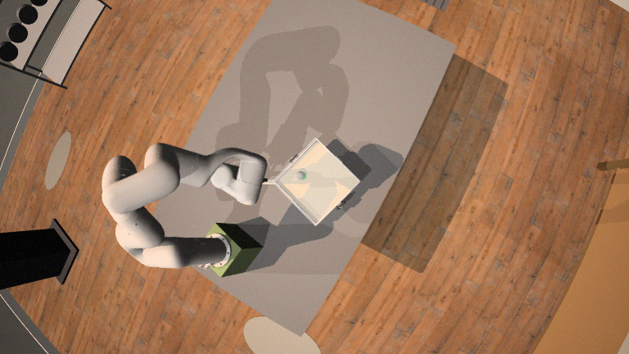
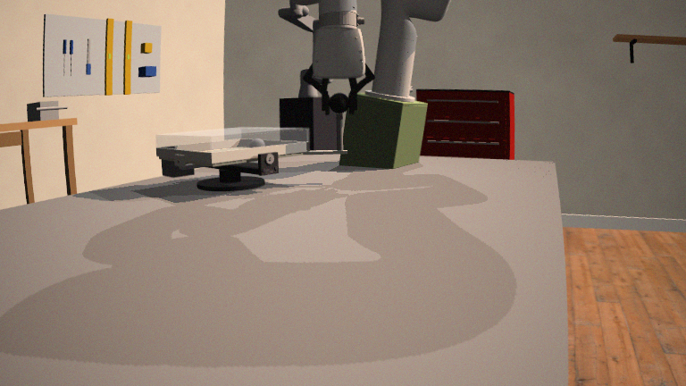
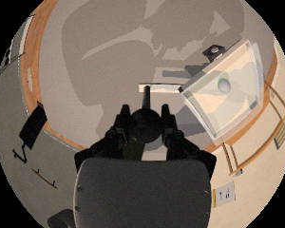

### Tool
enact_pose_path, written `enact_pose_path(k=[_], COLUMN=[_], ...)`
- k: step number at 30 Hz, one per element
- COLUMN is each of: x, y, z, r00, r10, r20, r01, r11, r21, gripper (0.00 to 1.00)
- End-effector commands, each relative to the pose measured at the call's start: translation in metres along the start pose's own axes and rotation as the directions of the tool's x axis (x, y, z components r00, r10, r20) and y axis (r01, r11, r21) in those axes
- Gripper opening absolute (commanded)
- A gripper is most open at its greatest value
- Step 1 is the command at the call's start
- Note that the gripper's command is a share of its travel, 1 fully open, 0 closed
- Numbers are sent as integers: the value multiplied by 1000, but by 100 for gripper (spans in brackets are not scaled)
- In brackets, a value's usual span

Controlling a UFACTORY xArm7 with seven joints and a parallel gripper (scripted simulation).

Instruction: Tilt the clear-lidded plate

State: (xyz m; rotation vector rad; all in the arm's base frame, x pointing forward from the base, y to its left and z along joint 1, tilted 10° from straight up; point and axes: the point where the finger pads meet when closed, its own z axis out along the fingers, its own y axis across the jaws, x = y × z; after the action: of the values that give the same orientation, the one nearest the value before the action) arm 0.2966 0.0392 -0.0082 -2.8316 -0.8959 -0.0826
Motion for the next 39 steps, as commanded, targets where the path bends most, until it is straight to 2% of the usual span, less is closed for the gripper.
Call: enact_pose_path(k=[1, 39], x=[2, 2], y=[0, 0], z=[0, 0], r00=[1000, 1000], r10=[0, 0], r20=[-4, -4], r01=[0, 0], r11=[1000, 1000], r21=[-1, -1], gripper=[0, 0])
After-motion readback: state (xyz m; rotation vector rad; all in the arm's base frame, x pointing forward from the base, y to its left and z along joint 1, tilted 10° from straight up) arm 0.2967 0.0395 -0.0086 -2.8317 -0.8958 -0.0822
